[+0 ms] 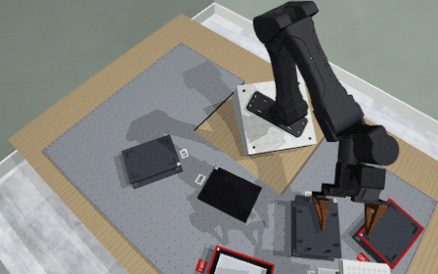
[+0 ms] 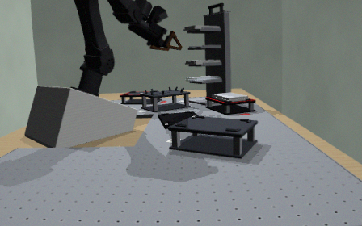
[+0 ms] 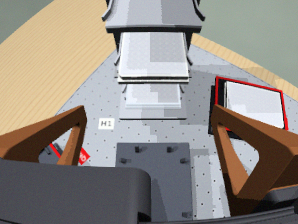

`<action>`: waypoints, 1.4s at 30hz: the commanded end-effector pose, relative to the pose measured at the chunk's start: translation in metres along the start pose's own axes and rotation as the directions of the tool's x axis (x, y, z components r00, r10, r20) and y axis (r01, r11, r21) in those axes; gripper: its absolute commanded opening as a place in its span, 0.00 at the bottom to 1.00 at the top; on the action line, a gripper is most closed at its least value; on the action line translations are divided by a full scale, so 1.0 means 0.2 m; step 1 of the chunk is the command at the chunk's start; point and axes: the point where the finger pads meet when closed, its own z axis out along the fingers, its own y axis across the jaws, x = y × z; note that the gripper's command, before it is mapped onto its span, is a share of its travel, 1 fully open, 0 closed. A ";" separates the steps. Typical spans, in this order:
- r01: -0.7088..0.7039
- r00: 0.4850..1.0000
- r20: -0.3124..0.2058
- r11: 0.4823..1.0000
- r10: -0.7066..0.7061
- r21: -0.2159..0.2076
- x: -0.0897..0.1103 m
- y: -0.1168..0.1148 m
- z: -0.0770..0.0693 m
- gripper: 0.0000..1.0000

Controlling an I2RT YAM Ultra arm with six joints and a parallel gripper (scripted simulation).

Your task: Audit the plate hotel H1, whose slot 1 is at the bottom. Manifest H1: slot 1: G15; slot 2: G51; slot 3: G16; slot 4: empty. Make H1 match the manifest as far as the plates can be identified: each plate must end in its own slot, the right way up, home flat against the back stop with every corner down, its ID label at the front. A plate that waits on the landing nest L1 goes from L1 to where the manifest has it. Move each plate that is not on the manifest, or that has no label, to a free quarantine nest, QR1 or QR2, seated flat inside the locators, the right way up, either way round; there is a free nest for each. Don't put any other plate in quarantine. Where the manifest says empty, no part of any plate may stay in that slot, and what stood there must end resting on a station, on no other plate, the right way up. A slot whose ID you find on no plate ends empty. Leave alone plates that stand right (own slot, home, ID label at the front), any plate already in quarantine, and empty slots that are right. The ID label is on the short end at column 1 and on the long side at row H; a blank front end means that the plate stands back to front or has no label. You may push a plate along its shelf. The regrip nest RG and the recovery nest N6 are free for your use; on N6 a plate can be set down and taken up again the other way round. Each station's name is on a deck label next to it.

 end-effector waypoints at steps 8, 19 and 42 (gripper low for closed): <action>-0.001 1.000 0.002 1.000 0.001 0.014 0.03 -0.01 -0.05 1.00; -0.001 1.000 0.003 1.000 0.001 0.014 0.10 -0.02 -0.01 1.00; 0.000 1.000 0.003 1.000 0.000 0.014 0.25 -0.02 0.07 1.00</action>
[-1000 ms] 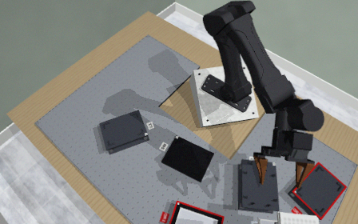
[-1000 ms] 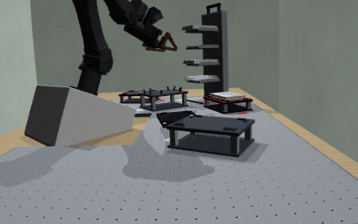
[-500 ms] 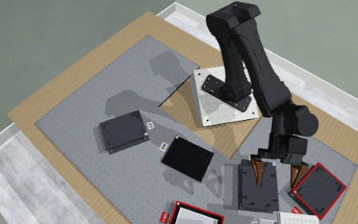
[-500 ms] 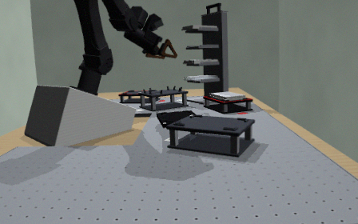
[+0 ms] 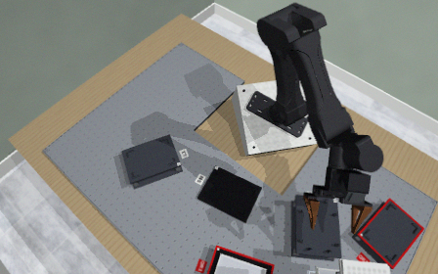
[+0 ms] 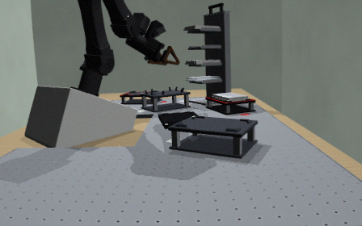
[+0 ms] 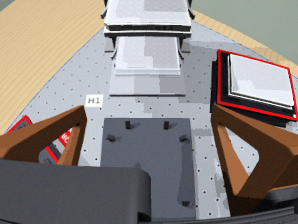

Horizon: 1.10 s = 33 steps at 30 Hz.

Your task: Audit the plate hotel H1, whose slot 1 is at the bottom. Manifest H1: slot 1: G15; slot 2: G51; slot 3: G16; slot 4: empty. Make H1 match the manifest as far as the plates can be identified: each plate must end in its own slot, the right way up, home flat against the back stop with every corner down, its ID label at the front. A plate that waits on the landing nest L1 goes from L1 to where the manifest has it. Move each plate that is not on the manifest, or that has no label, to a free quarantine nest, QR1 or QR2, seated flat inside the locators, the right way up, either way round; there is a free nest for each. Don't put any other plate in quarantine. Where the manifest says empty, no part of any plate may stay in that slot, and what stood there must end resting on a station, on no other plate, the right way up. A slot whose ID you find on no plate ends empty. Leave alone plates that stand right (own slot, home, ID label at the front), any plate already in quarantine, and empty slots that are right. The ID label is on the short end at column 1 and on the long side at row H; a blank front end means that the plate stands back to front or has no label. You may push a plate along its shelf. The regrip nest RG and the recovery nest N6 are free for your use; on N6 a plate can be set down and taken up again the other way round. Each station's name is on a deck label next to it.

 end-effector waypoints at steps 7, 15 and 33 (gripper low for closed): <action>-0.021 0.999 0.031 1.000 0.021 -0.007 -0.01 0.01 0.02 1.00; -0.020 0.999 0.032 1.000 0.021 -0.007 -0.02 0.01 0.08 1.00; -0.020 0.999 0.033 1.000 0.020 -0.007 -0.04 0.01 0.17 1.00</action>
